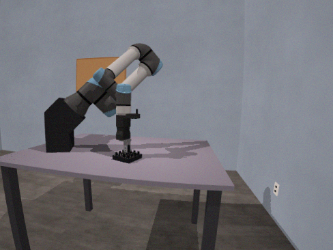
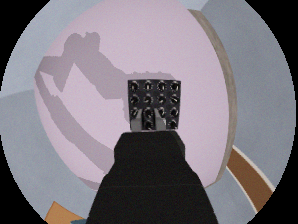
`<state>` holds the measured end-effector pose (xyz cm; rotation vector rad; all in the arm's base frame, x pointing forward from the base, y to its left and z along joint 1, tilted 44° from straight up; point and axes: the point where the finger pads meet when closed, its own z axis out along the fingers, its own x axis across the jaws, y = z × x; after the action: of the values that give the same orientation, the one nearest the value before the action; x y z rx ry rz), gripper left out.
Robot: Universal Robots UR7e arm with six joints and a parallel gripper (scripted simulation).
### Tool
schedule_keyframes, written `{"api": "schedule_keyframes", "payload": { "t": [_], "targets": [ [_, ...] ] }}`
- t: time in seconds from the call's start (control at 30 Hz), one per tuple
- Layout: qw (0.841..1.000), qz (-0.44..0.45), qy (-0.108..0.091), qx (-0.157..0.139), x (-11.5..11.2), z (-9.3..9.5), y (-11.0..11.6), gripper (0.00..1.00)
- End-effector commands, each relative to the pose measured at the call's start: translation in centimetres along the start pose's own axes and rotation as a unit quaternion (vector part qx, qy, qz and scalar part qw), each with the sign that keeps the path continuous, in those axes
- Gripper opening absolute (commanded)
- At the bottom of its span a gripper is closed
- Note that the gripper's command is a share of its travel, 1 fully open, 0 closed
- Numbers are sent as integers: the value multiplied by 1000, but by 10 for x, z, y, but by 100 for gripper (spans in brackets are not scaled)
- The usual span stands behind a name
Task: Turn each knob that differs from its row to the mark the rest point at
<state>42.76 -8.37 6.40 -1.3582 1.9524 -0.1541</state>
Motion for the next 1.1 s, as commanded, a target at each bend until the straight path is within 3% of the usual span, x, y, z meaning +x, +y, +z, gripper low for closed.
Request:
{"api": "schedule_keyframes", "payload": {
  "t": [0.0,0.5,1.07],
  "targets": [
    [1000,0,0,0,0,-3,0,46],
    [1000,0,0,0,0,-33,0,46],
    [1000,0,0,0,0,-35,0,46]
  ]
}}
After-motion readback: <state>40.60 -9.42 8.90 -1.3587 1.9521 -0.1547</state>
